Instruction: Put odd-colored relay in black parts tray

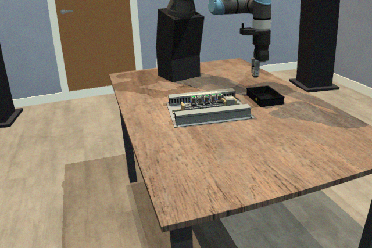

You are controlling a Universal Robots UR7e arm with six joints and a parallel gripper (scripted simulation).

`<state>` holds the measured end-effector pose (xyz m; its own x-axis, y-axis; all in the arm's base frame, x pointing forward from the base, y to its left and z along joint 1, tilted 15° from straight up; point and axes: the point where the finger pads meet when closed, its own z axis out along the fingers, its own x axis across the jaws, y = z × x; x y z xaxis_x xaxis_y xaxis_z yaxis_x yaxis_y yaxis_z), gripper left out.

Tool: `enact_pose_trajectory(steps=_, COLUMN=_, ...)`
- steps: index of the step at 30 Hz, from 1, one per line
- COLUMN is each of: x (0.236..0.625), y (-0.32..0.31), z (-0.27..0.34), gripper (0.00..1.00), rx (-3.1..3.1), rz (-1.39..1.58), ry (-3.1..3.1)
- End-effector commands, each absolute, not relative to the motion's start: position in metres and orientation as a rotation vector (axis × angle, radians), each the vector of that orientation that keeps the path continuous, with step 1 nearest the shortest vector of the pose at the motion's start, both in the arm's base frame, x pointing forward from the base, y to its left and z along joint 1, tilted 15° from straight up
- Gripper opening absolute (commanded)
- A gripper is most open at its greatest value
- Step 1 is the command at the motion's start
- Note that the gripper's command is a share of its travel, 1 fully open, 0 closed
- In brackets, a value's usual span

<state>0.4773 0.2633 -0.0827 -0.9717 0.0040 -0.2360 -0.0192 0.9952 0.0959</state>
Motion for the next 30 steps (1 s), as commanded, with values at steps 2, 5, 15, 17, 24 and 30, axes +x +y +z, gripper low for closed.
enact_pose_trajectory(steps=2, x=0.475, y=0.284, z=-0.081, gripper=0.0, rx=-0.009, rz=0.14, ry=2.9)
enact_pose_trajectory(steps=5, x=0.474, y=0.293, z=-0.081, gripper=0.0, rx=-0.009, rz=0.14, ry=2.9)
enact_pose_trajectory(steps=15, x=0.471, y=0.311, z=-0.08, gripper=0.0, rx=-0.009, rz=0.14, ry=2.9)
enact_pose_trajectory(steps=17, x=0.471, y=0.311, z=-0.08, gripper=0.0, rx=-0.009, rz=0.14, ry=2.9)
enact_pose_trajectory(steps=24, x=0.47, y=0.315, z=-0.079, gripper=0.0, rx=-0.009, rz=0.14, ry=2.9)
enact_pose_trajectory(steps=30, x=0.47, y=0.315, z=-0.079, gripper=0.0, rx=-0.009, rz=0.14, ry=2.9)
